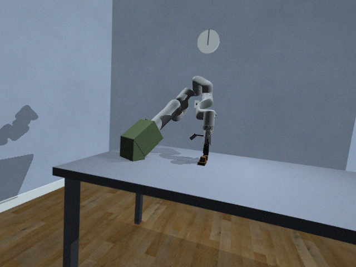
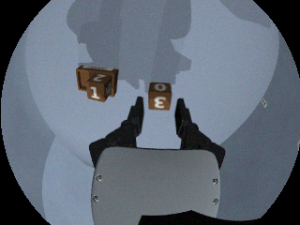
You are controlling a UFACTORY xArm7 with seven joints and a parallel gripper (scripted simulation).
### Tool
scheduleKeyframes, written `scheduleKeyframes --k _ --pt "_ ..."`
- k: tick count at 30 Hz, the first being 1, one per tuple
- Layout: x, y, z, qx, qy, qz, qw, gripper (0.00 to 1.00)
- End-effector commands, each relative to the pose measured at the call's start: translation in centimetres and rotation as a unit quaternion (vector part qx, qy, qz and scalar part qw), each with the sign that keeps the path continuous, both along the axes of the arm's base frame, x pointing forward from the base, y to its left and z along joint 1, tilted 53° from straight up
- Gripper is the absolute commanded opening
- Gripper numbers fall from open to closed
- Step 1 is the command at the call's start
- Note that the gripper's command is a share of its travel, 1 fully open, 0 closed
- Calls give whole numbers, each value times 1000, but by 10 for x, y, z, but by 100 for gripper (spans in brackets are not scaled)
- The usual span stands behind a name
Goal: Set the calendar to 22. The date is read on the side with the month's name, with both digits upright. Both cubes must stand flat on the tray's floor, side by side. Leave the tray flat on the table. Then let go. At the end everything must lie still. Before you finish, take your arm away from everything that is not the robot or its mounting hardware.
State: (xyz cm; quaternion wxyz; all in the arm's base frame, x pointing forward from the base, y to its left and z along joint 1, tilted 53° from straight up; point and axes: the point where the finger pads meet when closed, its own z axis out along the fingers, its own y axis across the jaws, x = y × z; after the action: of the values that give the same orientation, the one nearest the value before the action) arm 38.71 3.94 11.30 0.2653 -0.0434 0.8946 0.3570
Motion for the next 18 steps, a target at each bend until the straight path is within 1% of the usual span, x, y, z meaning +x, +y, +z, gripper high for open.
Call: scheduleKeyframes --k 1,7,18 --pt "1 -1 0 0 -1 -1 1000 49" --pt "2 2 -2 0 -1 -1 1000 49" --pt "10 13 -13 0 -1 -1 1000 49"
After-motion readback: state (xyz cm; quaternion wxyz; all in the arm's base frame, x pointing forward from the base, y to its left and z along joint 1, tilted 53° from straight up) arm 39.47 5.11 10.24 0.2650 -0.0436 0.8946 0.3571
